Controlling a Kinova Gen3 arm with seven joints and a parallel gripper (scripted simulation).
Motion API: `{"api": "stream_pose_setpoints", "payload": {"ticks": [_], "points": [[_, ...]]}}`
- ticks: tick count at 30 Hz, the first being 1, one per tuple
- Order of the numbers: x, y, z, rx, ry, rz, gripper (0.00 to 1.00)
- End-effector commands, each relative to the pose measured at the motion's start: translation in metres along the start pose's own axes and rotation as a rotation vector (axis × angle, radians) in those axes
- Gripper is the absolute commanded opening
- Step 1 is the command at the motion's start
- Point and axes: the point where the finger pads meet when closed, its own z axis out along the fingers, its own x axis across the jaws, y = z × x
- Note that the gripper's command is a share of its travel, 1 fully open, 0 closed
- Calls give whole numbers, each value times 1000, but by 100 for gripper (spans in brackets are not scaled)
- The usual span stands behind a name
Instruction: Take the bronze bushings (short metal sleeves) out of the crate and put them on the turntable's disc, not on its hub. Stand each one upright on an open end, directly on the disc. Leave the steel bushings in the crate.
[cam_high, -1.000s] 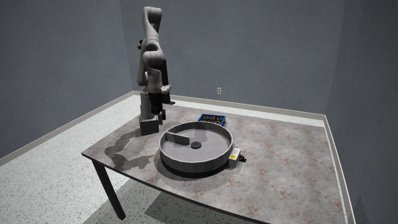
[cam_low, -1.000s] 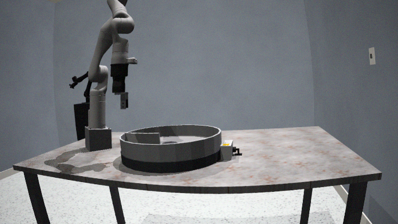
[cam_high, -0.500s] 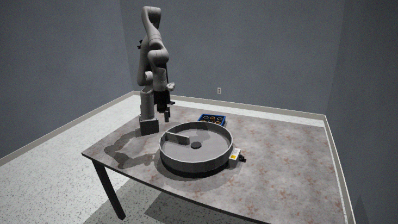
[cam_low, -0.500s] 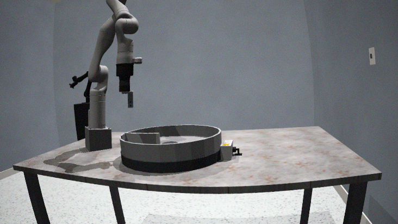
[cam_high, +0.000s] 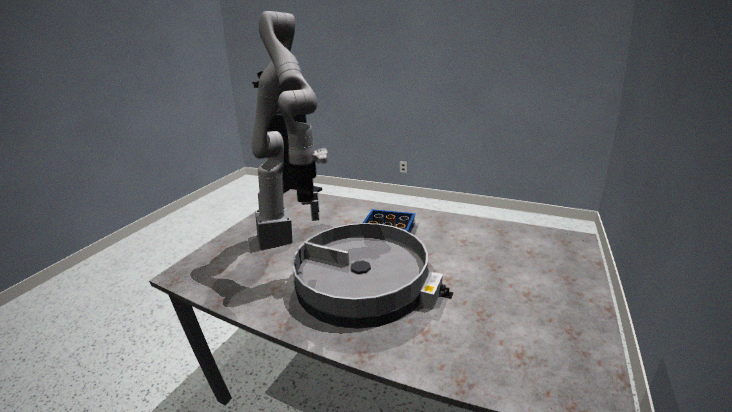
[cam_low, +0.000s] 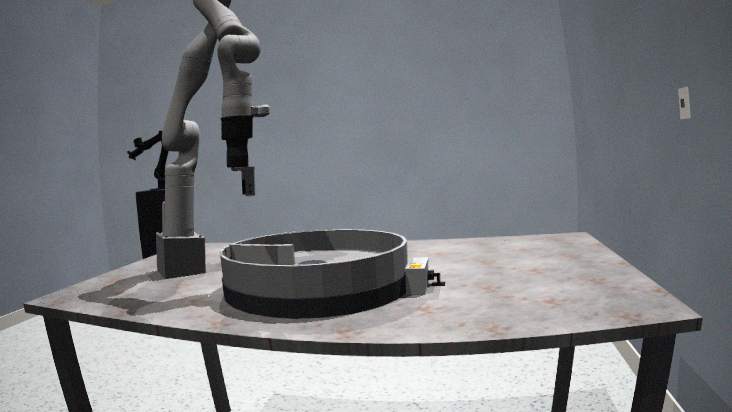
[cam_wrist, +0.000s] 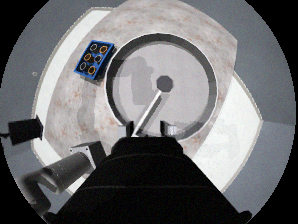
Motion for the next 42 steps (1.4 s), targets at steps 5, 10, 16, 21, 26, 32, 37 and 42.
{"api": "stream_pose_setpoints", "payload": {"ticks": [5, 10, 16, 21, 26, 32, 37, 42], "points": [[-9, -10, -2, 9, 5, -54, 100], [-9, -10, -2, 9, 5, -54, 100], [-17, -17, -3, 15, 6, -98, 100], [-23, -22, -4, 20, 7, -134, 100], [-29, -27, -4, 24, 8, -163, 100], [-33, -30, -5, 27, 8, -186, 100], [-36, -32, -5, 29, 9, -202, 100], [-38, -33, -5, 30, 9, -212, 100]]}}
